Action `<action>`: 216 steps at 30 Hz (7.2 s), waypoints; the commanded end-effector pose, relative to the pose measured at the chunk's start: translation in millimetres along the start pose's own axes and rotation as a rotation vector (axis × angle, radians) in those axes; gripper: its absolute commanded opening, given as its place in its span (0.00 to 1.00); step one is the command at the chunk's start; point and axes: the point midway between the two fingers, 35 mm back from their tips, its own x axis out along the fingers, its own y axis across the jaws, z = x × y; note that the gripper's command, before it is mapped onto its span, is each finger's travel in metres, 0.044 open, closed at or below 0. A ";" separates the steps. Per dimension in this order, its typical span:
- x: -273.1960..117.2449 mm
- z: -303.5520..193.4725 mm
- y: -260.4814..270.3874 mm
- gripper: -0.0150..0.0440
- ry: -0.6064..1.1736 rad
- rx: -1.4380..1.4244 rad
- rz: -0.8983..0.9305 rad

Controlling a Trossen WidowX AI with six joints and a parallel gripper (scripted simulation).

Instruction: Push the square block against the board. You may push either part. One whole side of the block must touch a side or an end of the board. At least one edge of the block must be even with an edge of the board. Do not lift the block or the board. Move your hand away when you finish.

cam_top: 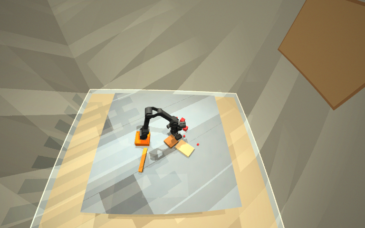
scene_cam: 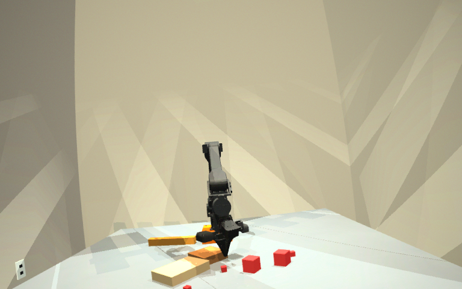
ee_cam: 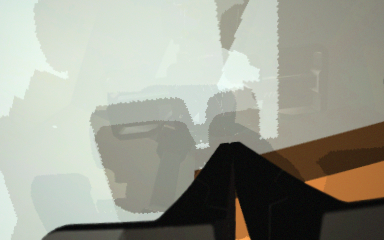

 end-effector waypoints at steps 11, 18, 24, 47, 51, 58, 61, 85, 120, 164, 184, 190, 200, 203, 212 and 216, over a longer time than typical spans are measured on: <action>4.6 7.7 -0.1 0.25 0.021 0.000 0.007; 5.0 19.2 -0.5 0.25 0.020 0.000 0.007; 5.5 29.0 -0.4 0.25 0.019 0.000 0.007; -48.3 42.9 0.7 0.25 0.017 0.000 0.007; -49.4 13.0 -28.8 0.25 0.022 -0.031 0.005; -51.4 -81.6 -82.2 0.25 0.031 -0.119 0.002; -51.3 -121.0 -91.4 0.25 0.033 -0.154 0.001; 4.1 -129.0 -92.1 0.25 0.033 -0.162 0.002; 4.5 -95.2 -89.4 0.25 0.030 -0.162 0.002; 4.5 -94.9 -90.5 0.25 0.030 -0.162 0.002; -23.3 -114.0 -96.7 0.25 0.033 -0.160 -0.002; -50.9 -114.0 -95.5 0.25 0.032 -0.162 0.001; -49.5 -48.4 -77.8 0.25 0.039 -0.226 -0.006; -48.5 -7.1 -56.4 0.25 0.035 -0.264 -0.007; -48.1 52.8 -6.9 0.25 0.016 -0.313 0.009; -35.7 53.4 -7.1 0.25 0.015 -0.313 0.009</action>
